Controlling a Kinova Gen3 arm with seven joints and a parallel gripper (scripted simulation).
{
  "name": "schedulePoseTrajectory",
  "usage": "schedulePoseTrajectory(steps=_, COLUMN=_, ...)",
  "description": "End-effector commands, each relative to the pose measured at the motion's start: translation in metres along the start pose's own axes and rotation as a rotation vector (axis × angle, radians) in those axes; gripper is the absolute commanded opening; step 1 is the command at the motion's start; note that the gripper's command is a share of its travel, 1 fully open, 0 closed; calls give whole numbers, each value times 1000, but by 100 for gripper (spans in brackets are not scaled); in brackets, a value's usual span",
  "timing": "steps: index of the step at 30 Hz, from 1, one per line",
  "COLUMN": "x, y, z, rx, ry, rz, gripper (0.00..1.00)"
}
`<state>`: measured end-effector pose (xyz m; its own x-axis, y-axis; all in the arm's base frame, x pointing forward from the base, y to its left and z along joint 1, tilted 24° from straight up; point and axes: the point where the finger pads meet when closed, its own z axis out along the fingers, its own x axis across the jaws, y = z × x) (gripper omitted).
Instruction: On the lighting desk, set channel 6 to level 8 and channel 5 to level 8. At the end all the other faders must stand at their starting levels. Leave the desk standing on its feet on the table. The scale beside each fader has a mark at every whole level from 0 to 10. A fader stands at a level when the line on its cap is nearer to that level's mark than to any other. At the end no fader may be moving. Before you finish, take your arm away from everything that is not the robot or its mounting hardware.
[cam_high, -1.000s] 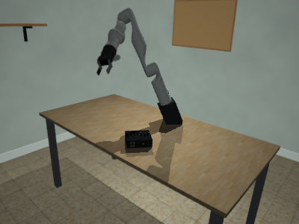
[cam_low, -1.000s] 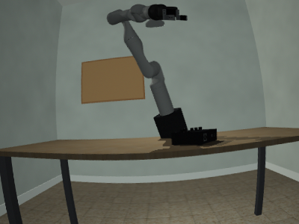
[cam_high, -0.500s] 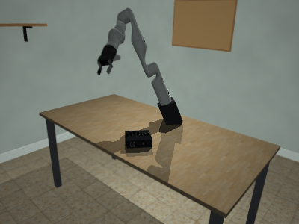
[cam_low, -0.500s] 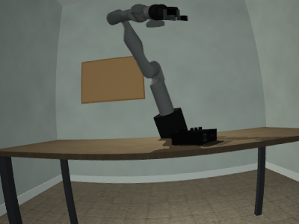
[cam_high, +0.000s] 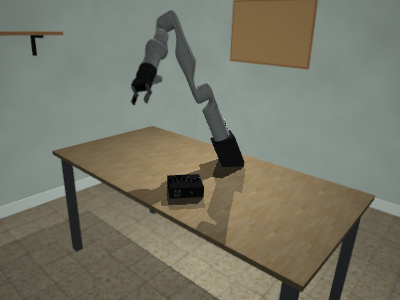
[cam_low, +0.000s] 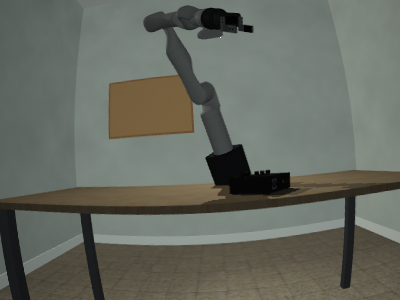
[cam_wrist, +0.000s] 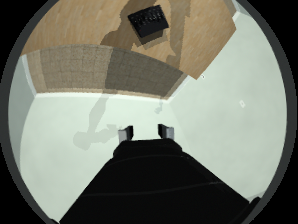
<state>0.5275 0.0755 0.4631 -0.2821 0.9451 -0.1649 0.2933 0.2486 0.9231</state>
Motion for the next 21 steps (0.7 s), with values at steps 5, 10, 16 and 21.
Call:
schedulePoseTrajectory(steps=5, x=1, y=0, z=1, rx=5, ry=0, rz=0, gripper=100)
schedulePoseTrajectory(steps=10, x=1, y=0, z=1, rx=5, ry=0, rz=0, gripper=100)
schedulePoseTrajectory(steps=16, x=4, y=-16, z=10, rx=53, ry=-13, rz=21, gripper=100)
schedulePoseTrajectory(steps=21, x=4, y=-16, z=10, rx=53, ry=-13, rz=21, gripper=100)
